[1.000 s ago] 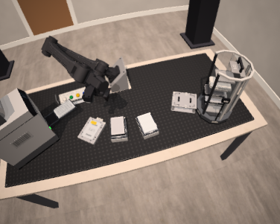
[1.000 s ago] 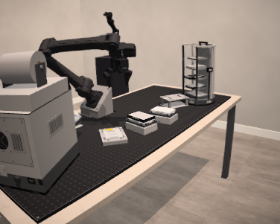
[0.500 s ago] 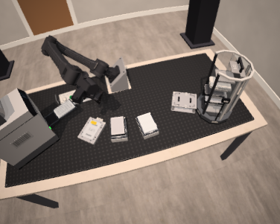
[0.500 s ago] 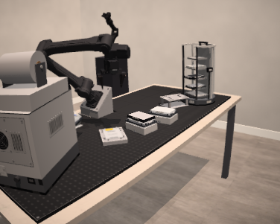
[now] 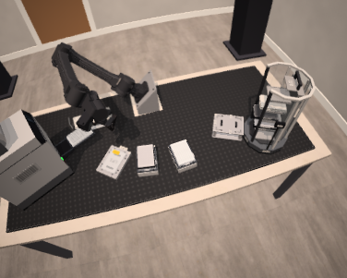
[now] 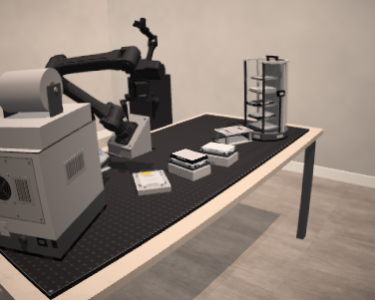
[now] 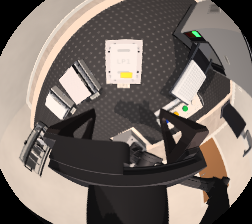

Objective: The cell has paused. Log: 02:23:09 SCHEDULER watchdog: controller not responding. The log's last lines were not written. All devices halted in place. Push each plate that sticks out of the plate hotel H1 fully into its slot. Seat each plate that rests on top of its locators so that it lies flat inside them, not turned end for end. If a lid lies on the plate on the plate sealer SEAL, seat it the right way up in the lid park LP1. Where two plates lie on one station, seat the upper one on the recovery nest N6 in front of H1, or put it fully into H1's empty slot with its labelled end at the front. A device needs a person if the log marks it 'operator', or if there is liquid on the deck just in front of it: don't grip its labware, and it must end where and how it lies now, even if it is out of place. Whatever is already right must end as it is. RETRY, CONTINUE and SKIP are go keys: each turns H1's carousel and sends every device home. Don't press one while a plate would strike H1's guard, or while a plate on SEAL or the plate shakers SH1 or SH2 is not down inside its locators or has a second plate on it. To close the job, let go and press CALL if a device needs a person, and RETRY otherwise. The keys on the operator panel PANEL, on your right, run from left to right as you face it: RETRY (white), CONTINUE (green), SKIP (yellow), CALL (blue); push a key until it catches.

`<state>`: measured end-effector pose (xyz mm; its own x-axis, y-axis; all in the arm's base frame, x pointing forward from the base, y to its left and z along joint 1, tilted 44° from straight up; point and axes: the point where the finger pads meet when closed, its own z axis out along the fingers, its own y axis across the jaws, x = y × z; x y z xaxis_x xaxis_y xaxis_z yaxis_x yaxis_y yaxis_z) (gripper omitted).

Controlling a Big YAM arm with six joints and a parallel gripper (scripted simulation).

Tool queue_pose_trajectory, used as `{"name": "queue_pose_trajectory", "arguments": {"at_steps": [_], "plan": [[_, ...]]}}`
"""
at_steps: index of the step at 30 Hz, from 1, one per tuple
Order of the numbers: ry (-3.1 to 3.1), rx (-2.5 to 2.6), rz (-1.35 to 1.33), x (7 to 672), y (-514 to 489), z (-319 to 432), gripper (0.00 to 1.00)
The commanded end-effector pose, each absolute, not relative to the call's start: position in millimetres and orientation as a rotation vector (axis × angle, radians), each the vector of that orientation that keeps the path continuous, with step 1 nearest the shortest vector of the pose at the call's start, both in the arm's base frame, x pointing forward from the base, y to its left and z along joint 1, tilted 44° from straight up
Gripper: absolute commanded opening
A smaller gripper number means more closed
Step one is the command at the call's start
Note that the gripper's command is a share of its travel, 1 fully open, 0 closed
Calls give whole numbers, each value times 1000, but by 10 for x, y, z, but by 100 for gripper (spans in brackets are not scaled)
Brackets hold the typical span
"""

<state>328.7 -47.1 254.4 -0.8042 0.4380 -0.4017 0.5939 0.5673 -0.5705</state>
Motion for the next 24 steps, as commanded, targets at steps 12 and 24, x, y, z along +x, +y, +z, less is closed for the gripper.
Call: {"name": "queue_pose_trajectory", "arguments": {"at_steps": [12,24], "plan": [[2352,1194,-950,3210,-825,3045,100],[2330,1219,-943,3059,-1038,3259,100]]}}
